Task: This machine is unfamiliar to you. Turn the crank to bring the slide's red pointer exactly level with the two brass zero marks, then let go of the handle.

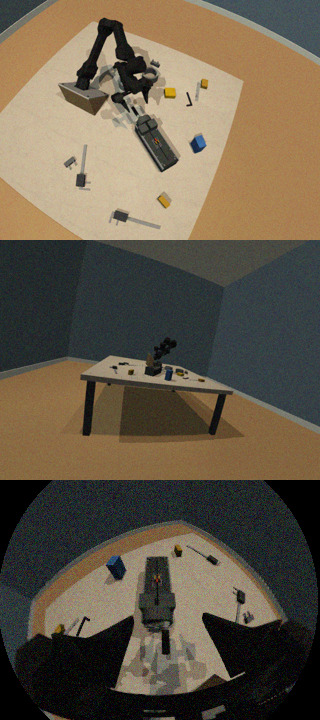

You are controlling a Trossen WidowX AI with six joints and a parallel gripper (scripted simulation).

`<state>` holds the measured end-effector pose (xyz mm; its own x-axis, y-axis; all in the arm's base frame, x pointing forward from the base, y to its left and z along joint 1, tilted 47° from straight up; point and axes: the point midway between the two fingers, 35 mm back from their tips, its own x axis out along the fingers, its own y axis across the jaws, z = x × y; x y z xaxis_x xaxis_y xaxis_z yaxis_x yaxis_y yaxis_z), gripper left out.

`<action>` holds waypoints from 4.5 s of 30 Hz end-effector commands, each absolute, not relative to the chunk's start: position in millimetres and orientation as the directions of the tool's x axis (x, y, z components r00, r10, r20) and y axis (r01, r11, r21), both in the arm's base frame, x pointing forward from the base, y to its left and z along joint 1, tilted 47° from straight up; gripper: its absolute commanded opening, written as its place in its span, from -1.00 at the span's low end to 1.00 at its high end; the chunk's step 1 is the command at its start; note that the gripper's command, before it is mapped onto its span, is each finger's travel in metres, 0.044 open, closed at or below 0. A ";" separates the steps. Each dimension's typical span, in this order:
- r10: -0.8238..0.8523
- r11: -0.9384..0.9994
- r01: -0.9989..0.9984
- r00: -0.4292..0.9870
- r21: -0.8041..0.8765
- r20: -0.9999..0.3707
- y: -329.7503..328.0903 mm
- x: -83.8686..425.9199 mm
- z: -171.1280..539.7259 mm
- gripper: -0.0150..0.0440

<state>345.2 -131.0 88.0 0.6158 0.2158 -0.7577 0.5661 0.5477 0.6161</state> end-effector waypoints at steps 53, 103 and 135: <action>0.411 0.698 0.182 0.690 0.692 -0.596 -160.7 430.0 1.5 1.00; 0.184 0.531 0.582 0.630 0.616 -0.754 -113.1 333.7 84.8 1.00; 0.188 0.529 0.582 0.629 0.617 -0.754 -66.3 339.7 39.9 1.00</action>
